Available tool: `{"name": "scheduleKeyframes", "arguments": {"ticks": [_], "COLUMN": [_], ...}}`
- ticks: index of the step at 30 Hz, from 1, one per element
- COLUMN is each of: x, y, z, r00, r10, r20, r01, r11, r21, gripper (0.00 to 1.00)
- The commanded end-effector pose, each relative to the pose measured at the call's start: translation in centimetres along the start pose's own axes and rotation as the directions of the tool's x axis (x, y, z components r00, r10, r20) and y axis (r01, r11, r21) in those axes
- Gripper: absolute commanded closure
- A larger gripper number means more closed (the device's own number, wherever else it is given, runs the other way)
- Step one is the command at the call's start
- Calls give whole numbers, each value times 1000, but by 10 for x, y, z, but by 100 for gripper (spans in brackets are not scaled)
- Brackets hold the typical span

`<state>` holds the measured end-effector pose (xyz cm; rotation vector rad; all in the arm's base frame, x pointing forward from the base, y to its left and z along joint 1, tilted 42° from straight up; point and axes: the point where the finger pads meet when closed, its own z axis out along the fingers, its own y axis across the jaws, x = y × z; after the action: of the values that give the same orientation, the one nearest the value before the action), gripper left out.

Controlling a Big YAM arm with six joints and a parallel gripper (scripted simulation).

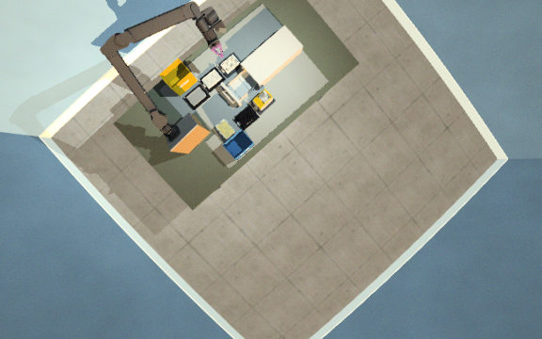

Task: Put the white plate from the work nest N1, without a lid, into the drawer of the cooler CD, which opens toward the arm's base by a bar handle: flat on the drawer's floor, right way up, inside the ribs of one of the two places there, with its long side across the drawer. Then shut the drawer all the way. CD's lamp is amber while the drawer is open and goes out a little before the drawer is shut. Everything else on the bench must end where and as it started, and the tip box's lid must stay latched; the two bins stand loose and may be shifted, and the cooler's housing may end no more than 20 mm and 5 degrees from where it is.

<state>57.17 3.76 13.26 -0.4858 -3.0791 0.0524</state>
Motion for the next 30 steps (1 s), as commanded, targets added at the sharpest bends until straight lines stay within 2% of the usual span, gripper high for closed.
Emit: {"name": "scheduleKeyframes", "arguments": {"ticks": [1,3,4,5,6,7,8,9,10,12,13,15,16,17,19,21,22,23,25,26,29,30], "x": [-2,1,3,10,13,9,11,13,21,21,22,28,31,29,32,39,42,44,51,54,56,60], "y": [-27,-35,-38,-44,-48,-50,-53,-57,-62,-62,-65,-73,-77,-80,-87,-94,-98,-101,-109,-112,-115,-119], "z": [-8,-3,0,3,11,7,10,12,15,15,25,31,26,26,31,35,37,39,43,45,47,53], "r00": [999,999,999,998,996,998,998,996,993,993,990,983,983,986,986,980,979,979,974,972,973,970], "r10": [-23,-23,-38,-54,-63,-62,-62,-77,-92,-92,-101,-130,-138,-138,-138,-166,-174,-174,-199,-206,-206,-217], "r20": [22,23,3,-36,-61,-26,-26,-41,-80,-80,-97,-127,-119,-95,-90,-107,-109,-104,-110,-109,-106,-113], "r01": [24,24,38,52,59,60,60,73,82,82,88,105,112,116,117,133,137,139,151,155,156,159], "r11": [1000,1000,999,997,996,996,996,992,989,989,987,976,972,971,971,955,949,949,927,921,921,908], "r21": [-16,-14,-38,-55,-65,-73,-73,-99,-120,-120,-133,-190,-207,-208,-206,-267,-282,-282,-342,-358,-357,-388], "gripper": [100,100,100,100,100,100,100,100,100,100,100,100,100,100,100,100,100,100,100,100,100,100]}}
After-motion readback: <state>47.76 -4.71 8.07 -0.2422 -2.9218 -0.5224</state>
